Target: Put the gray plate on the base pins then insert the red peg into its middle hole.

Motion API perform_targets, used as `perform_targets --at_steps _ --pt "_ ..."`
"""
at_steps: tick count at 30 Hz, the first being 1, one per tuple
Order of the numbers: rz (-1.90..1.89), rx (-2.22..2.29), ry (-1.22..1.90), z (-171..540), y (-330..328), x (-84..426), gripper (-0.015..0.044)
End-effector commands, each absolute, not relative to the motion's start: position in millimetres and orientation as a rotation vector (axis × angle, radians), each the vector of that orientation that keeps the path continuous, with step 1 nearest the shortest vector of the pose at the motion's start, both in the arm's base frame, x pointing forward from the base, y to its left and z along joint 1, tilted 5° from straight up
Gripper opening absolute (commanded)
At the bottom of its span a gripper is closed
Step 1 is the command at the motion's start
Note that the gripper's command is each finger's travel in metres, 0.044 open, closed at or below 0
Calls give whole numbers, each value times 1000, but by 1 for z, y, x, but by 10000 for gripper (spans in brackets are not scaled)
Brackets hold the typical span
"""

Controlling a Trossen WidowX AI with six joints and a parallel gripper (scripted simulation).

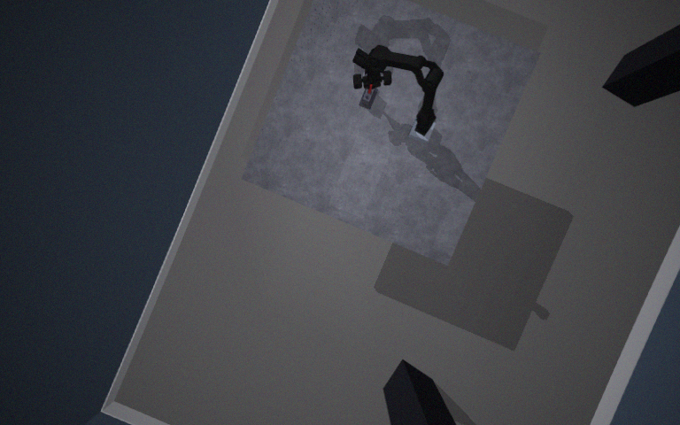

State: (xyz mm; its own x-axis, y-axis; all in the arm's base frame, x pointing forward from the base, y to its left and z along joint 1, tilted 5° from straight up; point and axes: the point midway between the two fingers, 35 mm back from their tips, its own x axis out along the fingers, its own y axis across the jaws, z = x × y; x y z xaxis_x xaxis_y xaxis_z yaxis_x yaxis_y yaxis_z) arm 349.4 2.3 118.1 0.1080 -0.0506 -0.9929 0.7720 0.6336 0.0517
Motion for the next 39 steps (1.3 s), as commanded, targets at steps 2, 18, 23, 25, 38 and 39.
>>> perform_targets --at_steps 2,18,23,25,38,39 --pt "-679 680 1337 118 2 349 0" --pt "-679 680 1337 118 2 349 150" --pt "-678 679 1340 119 2 349 150" --pt "-678 679 1343 121 2 350 150" --pt "-676 677 1348 133 1 349 150" --pt "-676 677 1348 134 1 349 150"
